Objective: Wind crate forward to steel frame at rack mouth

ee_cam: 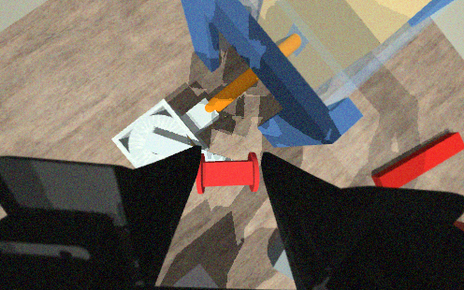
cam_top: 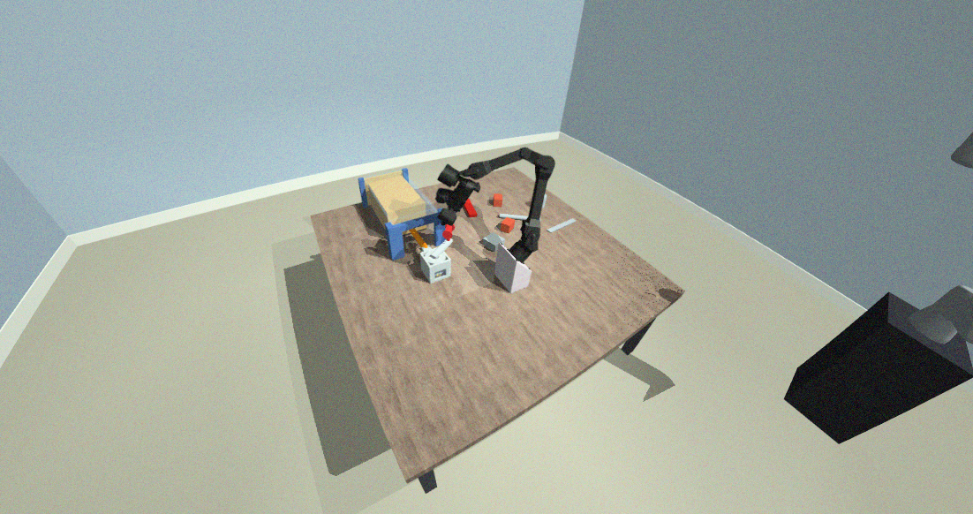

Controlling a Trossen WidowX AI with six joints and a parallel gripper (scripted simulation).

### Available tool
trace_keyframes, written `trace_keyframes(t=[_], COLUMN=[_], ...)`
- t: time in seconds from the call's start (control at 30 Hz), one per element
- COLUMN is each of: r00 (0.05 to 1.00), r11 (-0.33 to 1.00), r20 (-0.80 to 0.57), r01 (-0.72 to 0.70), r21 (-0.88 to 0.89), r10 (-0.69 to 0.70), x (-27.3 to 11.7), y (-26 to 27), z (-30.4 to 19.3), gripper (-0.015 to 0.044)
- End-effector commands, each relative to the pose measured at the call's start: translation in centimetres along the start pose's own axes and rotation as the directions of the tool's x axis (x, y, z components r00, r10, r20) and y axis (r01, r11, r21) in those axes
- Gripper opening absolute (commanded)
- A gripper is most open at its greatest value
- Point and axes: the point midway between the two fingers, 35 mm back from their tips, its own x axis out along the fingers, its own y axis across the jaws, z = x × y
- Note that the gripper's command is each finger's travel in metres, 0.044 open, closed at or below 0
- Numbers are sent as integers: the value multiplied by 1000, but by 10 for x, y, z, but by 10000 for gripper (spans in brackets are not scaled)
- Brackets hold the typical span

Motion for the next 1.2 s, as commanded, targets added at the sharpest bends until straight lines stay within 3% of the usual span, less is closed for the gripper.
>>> trace_keyframes(t=[0.0,0.17,0.6,0.87,1.17], r00=[1000,1000,999,945,904], r11=[1000,1000,1000,1000,1000], r20=[-7,-7,-37,-327,-427], r01=[-3,-3,-5,-7,-2], r21=[4,4,4,3,-3], r10=[3,3,5,8,0], x=[-9,-9,-9,-7,-8], y=[0,0,0,0,1], z=[2,2,3,3,3], gripper=[125,0,0,0,0])
